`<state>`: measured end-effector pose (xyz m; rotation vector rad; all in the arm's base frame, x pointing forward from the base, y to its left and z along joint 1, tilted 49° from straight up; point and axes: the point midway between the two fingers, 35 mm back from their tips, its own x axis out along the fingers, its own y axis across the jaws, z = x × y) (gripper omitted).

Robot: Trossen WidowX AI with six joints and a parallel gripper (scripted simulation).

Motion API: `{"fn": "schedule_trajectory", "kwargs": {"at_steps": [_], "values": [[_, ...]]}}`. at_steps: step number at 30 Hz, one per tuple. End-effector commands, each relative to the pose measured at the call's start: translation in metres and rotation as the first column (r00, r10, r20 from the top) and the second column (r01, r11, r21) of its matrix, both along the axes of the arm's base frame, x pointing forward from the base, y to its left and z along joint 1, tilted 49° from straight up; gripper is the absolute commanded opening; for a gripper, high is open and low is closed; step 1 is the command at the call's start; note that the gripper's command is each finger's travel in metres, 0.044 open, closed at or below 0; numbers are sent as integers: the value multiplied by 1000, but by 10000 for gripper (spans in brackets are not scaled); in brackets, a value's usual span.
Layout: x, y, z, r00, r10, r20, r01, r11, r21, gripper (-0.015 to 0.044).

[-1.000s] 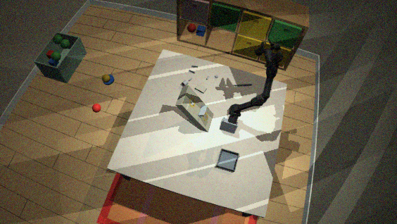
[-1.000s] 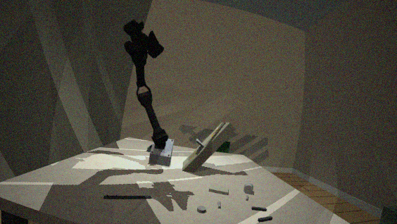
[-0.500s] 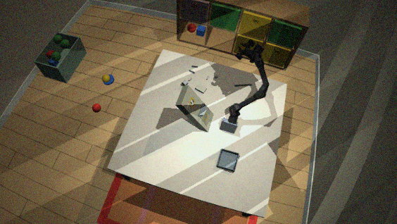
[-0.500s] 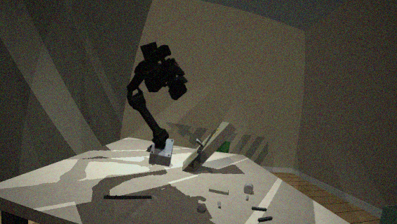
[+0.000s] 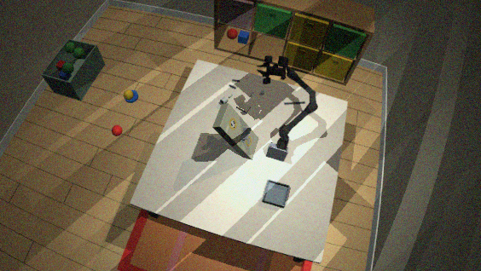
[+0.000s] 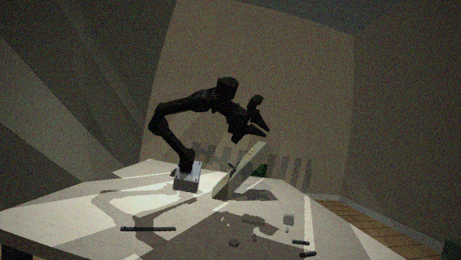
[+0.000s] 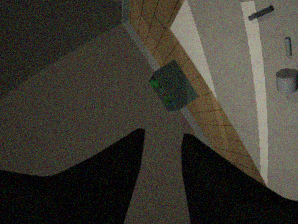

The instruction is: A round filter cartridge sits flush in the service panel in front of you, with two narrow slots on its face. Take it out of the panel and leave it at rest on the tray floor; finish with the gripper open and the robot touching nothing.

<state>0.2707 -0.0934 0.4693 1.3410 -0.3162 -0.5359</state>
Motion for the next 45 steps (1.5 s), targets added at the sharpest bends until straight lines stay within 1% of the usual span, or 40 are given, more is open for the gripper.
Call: {"fn": "schedule_trajectory", "kwargs": {"at_steps": [1,7,12,15,18,21,23,25,35,45], "values": [[37,24,-53,978,47,-205,-64,995,-79,106],[70,76,-139,859,74,-507,-222,946,-238,106],[74,126,-210,702,24,-712,-411,830,-378,106],[65,155,-252,599,-51,-799,-543,708,-451,106],[50,180,-291,509,-158,-846,-669,546,-504,106],[29,201,-324,448,-285,-847,-775,350,-527,106],[14,210,-341,430,-366,-825,-823,218,-525,106],[9,213,-347,427,-395,-813,-836,170,-521,106],[9,213,-347,426,-395,-814,-836,170,-521,106],[21,207,-355,420,-393,-818,-839,175,-515,106]]}}
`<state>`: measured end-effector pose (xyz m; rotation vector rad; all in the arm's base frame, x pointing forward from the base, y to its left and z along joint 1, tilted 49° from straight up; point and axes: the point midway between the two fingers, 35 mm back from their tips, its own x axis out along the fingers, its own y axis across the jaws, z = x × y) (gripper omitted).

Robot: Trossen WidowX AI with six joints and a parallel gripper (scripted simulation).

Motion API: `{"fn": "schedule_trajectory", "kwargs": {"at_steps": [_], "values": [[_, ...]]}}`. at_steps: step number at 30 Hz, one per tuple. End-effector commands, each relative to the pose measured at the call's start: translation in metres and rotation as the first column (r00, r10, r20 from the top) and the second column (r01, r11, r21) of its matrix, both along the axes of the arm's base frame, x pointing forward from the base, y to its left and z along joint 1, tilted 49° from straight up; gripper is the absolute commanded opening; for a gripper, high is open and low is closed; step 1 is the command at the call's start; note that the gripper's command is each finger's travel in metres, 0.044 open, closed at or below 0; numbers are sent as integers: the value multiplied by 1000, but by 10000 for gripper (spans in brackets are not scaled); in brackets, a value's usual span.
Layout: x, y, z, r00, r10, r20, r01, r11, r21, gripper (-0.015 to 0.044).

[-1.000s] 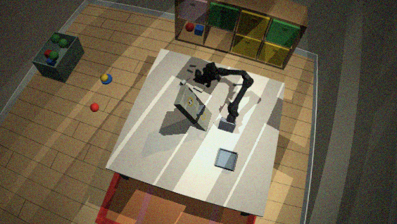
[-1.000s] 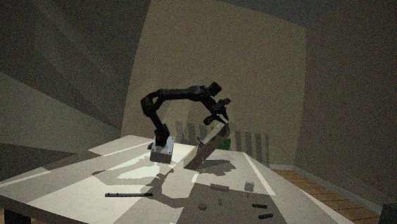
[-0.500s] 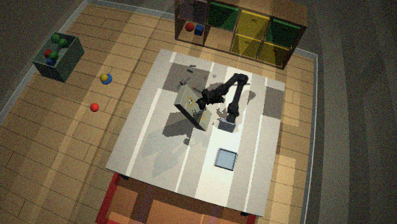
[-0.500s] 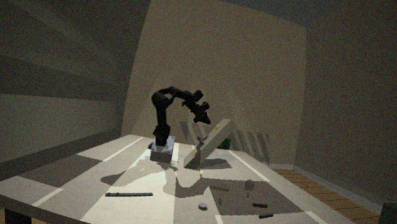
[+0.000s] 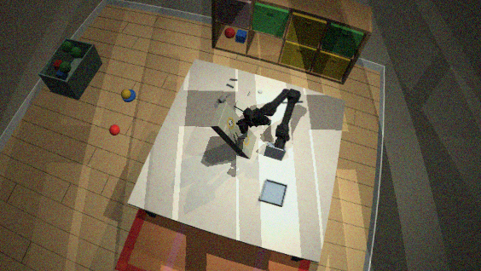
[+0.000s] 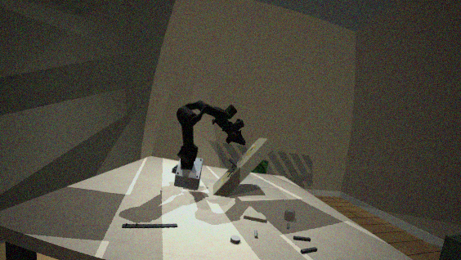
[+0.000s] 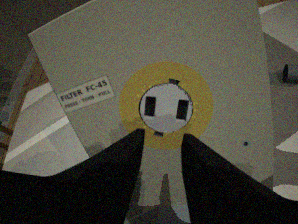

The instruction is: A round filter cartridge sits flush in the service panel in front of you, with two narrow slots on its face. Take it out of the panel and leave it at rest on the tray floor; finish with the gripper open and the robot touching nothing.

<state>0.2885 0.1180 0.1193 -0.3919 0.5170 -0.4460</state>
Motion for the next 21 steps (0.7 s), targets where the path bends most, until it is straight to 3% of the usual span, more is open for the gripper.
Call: {"fn": "schedule_trajectory", "kwargs": {"at_steps": [1,21], "values": [[4,-5,-6,1000,-2,-11,2,1000,-5,106],[30,-22,-16,1000,0,-6,0,1000,-7,106]]}}
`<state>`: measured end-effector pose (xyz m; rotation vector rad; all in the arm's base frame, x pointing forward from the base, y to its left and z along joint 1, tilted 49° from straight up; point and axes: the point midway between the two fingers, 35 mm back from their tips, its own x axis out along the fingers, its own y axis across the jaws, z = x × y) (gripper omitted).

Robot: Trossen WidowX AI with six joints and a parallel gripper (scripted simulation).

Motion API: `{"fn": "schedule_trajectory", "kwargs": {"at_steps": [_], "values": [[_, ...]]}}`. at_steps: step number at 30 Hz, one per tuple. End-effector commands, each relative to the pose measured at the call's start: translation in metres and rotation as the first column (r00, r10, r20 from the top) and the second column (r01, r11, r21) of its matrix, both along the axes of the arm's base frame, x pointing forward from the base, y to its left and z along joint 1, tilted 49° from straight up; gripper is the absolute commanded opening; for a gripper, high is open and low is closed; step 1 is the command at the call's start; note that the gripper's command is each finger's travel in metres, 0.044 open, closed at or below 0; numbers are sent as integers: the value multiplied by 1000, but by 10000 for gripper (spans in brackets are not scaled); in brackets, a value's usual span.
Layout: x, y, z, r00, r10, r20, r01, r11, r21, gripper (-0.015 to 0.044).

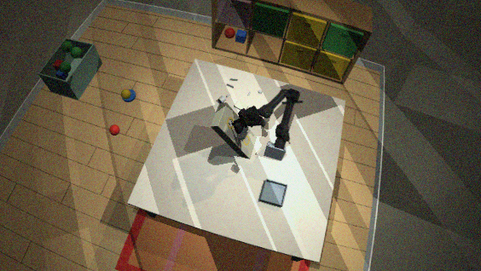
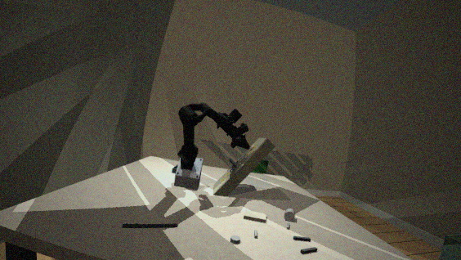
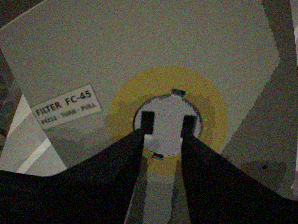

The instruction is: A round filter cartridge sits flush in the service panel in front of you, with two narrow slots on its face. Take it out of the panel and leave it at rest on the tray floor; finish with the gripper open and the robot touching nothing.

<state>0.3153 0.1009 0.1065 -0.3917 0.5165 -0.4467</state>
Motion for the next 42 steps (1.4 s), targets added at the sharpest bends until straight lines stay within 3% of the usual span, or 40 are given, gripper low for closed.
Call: {"fn": "schedule_trajectory", "kwargs": {"at_steps": [1,42], "values": [[4,-6,-4,1000,1,-6,-1,1000,-8,106],[11,-10,-6,1000,2,-2,-2,1000,-10,106]]}}
